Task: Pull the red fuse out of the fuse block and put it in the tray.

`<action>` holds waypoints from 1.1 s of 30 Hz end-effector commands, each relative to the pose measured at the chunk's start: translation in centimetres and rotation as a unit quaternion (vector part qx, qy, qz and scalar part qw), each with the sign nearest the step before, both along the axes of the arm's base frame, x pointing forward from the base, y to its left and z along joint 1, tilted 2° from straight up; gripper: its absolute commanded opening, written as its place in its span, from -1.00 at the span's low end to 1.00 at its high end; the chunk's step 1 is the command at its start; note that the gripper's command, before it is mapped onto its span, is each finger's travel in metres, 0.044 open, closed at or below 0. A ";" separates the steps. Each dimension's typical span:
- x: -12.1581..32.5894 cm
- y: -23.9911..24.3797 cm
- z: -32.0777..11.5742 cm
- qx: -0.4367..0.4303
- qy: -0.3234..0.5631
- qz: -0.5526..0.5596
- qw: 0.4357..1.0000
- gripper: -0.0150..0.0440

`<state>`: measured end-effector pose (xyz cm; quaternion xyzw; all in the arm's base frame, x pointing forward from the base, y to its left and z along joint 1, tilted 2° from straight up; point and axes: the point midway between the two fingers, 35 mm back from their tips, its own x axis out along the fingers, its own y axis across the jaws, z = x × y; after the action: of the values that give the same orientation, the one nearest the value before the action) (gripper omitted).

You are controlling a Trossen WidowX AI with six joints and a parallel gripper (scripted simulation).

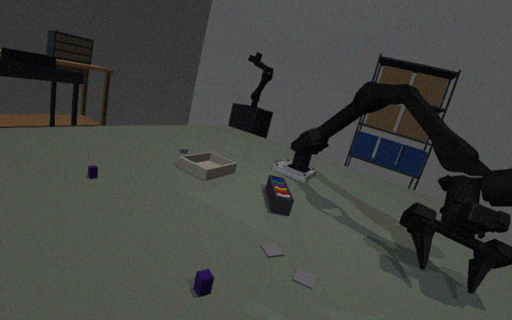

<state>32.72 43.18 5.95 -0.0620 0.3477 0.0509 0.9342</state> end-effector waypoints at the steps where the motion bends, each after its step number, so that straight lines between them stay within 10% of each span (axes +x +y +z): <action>1: 0.0 0.0 0.3 0.000 0.000 0.000 1.000 0.86; 13: 0.4 -1.2 5.9 0.005 0.010 -0.010 1.000 0.69; 23: 4.6 -18.0 4.9 0.073 0.177 -0.208 0.959 -0.20; 33: -0.9 -33.7 4.4 0.197 0.338 -0.455 0.800 -0.25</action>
<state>34.43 12.71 10.41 0.2472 0.5908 -0.2480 0.7269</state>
